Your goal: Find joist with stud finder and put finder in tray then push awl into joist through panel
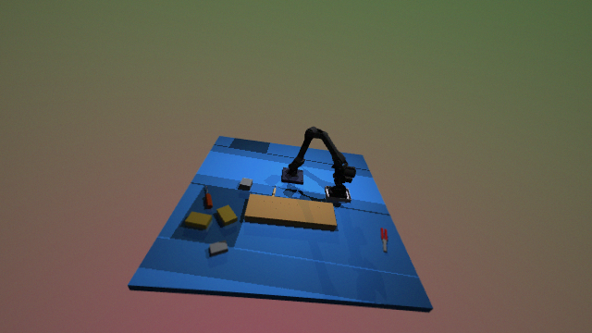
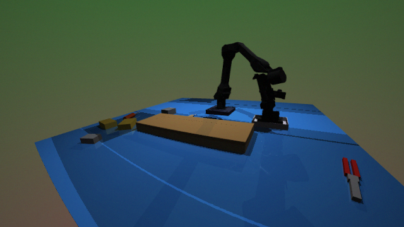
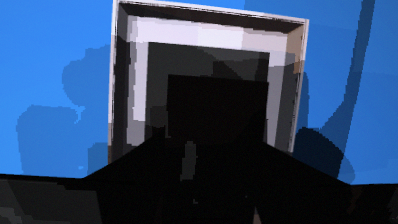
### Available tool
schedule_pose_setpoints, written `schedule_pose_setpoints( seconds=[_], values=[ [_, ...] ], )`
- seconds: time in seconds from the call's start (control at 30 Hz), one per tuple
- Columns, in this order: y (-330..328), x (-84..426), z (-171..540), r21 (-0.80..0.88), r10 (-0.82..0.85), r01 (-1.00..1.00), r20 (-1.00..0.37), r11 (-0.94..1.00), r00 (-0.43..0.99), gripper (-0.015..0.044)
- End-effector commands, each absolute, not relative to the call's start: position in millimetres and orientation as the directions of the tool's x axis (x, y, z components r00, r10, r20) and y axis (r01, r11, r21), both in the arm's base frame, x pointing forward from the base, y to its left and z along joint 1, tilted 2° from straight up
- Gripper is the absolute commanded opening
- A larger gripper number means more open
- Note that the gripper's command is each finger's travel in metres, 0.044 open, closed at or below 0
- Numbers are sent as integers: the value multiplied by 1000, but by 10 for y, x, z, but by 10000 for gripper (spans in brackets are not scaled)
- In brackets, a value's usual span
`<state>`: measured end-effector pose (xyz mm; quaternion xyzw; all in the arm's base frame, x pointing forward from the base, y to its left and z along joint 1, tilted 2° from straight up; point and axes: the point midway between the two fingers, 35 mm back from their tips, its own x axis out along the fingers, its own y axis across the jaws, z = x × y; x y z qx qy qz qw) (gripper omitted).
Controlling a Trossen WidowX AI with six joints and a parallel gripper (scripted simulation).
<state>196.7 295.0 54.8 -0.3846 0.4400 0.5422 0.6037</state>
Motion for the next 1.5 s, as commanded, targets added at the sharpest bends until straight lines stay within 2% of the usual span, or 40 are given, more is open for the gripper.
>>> schedule_pose_setpoints(
  seconds=[0.0,0.17,0.3,0.47,0.53,0.77,0.93,1.13,1.47],
  values=[
    [2950,1968,549,13,316,-993,-948,116,25,210],
    [2952,1971,575,13,316,-993,-948,116,25,341],
    [2966,1995,885,13,317,-993,-948,116,25,440],
    [2908,1976,1484,12,317,-993,-948,116,25,440],
    [2922,2023,1329,10,317,-991,-948,132,32,440],
    [2041,2718,1148,24,222,-885,-971,464,89,440],
    [1222,3031,1021,3,132,-740,-984,673,116,440],
    [467,3111,912,-8,60,-562,-993,827,102,440],
    [-975,2699,692,15,15,-44,-1000,999,-17,440]
  ],
)
